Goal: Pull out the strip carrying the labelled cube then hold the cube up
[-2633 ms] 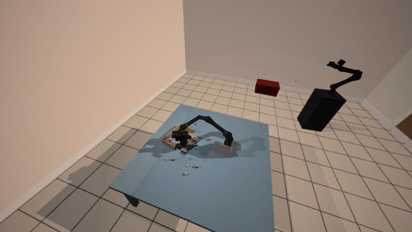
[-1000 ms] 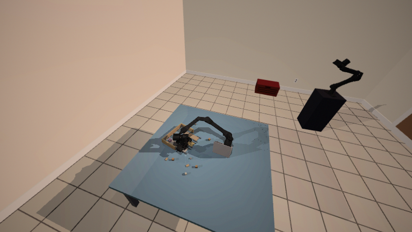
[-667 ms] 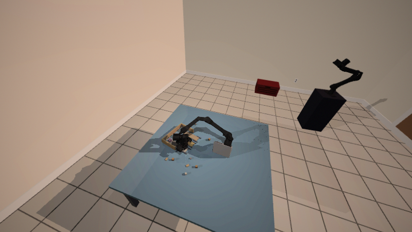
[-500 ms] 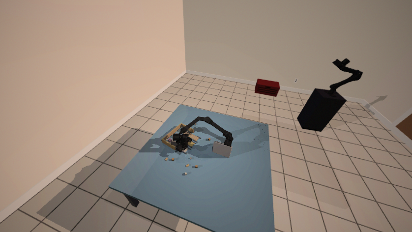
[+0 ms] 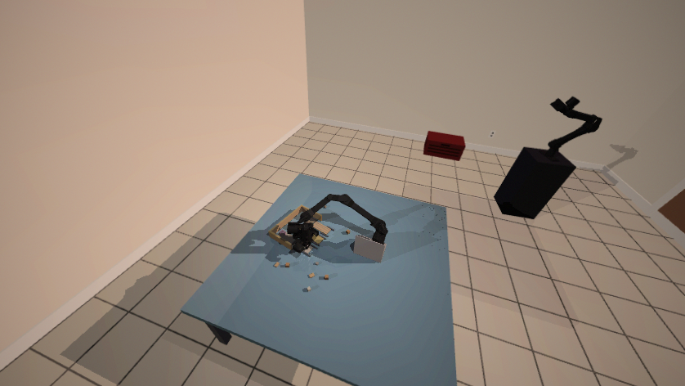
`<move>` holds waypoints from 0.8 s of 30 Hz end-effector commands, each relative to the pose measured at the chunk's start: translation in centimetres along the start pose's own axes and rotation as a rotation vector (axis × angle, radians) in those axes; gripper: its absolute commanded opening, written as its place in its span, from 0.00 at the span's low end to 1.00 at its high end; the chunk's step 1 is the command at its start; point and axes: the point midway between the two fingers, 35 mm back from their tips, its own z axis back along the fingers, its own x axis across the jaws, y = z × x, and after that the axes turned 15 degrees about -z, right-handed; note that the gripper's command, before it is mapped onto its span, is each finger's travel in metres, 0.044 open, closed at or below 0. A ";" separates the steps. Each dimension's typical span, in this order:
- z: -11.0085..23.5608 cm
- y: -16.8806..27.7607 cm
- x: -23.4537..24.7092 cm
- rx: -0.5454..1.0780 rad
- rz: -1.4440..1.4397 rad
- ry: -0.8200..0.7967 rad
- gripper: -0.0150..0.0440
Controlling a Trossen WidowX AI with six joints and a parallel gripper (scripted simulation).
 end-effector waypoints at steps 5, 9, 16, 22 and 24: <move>-0.4 -0.2 -0.1 -0.001 0.001 0.004 0.25; -0.4 -0.2 -0.1 -0.001 0.001 0.004 0.25; -0.5 -0.2 -0.1 -0.001 0.001 0.004 0.25; -0.5 -0.3 0.0 -0.002 0.001 0.004 0.25; -0.5 -0.3 0.0 -0.002 0.001 0.004 0.25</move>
